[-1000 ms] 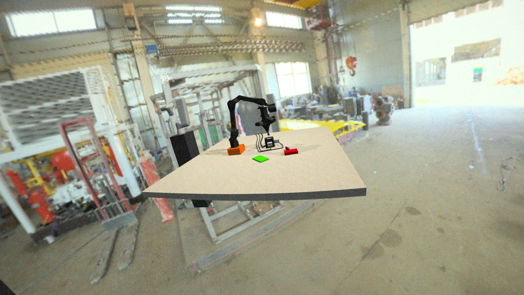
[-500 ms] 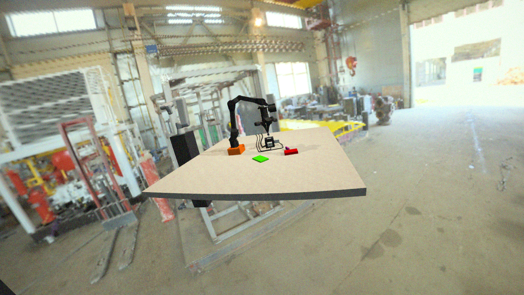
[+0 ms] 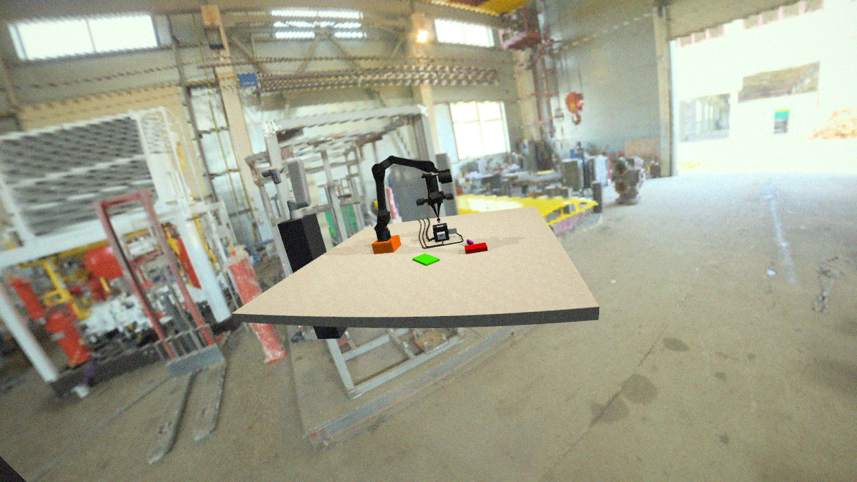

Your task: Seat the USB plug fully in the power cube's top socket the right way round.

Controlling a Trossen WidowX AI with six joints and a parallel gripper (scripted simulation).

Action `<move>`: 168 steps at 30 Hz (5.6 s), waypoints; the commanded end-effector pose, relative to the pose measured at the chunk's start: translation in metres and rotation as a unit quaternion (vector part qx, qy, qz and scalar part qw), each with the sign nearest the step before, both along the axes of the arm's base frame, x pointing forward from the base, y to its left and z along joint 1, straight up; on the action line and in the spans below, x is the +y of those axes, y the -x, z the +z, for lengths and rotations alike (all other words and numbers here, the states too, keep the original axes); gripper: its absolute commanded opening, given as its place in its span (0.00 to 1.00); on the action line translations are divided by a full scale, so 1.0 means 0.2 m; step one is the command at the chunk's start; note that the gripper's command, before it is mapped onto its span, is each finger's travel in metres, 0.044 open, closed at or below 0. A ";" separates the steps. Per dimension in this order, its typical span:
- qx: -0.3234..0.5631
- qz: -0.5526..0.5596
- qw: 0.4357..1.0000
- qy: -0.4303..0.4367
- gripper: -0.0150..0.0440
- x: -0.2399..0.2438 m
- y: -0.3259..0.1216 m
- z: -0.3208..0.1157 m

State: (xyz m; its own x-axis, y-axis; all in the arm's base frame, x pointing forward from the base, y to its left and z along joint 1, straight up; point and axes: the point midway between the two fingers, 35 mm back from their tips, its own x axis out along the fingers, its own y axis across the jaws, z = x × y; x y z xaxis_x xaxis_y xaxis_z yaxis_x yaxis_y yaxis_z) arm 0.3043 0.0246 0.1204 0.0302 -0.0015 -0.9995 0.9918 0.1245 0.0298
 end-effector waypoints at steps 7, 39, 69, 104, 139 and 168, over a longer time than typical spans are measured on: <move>0.000 -0.007 1.000 0.000 0.25 0.00 0.00 0.00; 0.002 -0.006 1.000 -0.013 0.25 0.01 0.00 -0.02; 0.003 -0.007 1.000 -0.026 0.25 0.02 0.00 -0.04; 0.005 -0.007 0.999 -0.040 0.25 0.04 0.00 -0.06; 0.006 -0.007 0.999 -0.048 0.25 0.04 0.00 -0.08; 0.006 -0.007 0.999 -0.048 0.25 0.04 0.00 -0.09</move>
